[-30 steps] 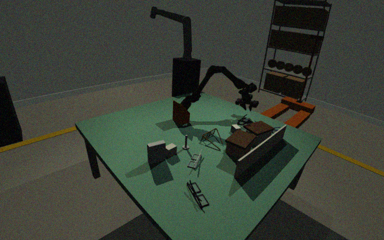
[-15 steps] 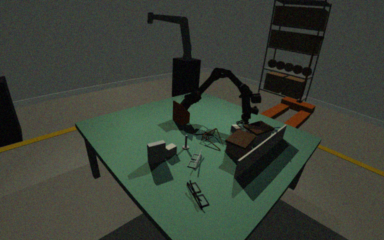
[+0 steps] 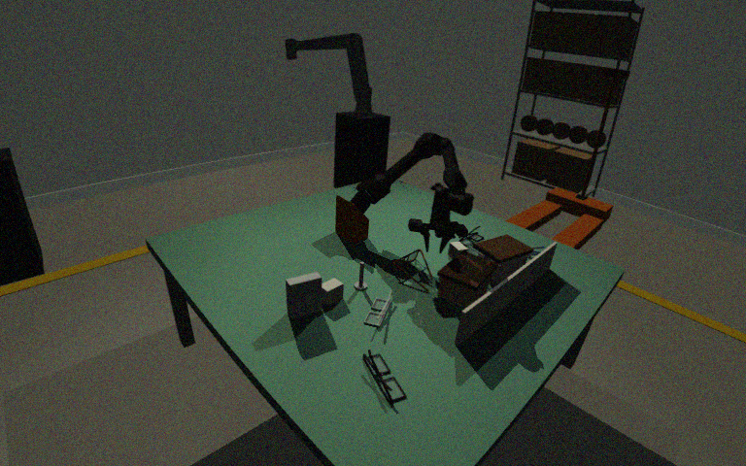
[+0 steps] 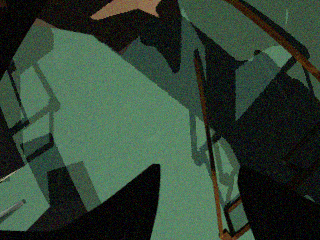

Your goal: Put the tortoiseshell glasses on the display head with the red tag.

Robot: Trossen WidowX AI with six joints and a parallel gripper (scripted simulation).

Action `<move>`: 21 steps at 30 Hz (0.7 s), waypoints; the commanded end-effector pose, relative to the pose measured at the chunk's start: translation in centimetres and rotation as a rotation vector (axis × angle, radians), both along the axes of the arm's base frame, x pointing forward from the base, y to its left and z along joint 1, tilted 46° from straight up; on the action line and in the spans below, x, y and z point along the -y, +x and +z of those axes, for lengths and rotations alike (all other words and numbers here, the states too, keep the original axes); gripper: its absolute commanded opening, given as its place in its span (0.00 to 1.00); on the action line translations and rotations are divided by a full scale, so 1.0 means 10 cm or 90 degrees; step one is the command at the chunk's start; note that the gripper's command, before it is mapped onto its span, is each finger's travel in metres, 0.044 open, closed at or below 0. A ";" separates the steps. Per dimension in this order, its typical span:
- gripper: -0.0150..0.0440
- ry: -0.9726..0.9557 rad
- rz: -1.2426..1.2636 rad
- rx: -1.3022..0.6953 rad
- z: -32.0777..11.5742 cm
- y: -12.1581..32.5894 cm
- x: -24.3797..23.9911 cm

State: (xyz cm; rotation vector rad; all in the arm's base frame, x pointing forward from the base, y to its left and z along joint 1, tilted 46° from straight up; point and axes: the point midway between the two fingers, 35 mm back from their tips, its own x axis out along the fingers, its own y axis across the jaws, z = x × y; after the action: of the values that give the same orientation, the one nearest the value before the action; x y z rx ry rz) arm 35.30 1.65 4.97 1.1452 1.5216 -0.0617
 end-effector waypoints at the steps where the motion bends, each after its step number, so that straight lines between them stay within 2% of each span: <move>1: 0.59 0.062 -0.159 -0.174 -0.33 -0.31 0.34; 5: 0.59 0.131 -0.317 -0.341 -0.60 -0.62 0.62; 9: 0.59 0.135 -0.324 -0.349 -0.61 -0.63 0.63; 12: 0.46 0.135 -0.324 -0.349 -0.61 -0.63 0.63; 21: 0.46 0.135 -0.324 -0.349 -0.62 -0.63 0.62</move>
State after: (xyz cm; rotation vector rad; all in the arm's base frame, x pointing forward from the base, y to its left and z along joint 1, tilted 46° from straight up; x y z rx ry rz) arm 28.95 -4.71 -1.22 1.7593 1.6897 -0.6135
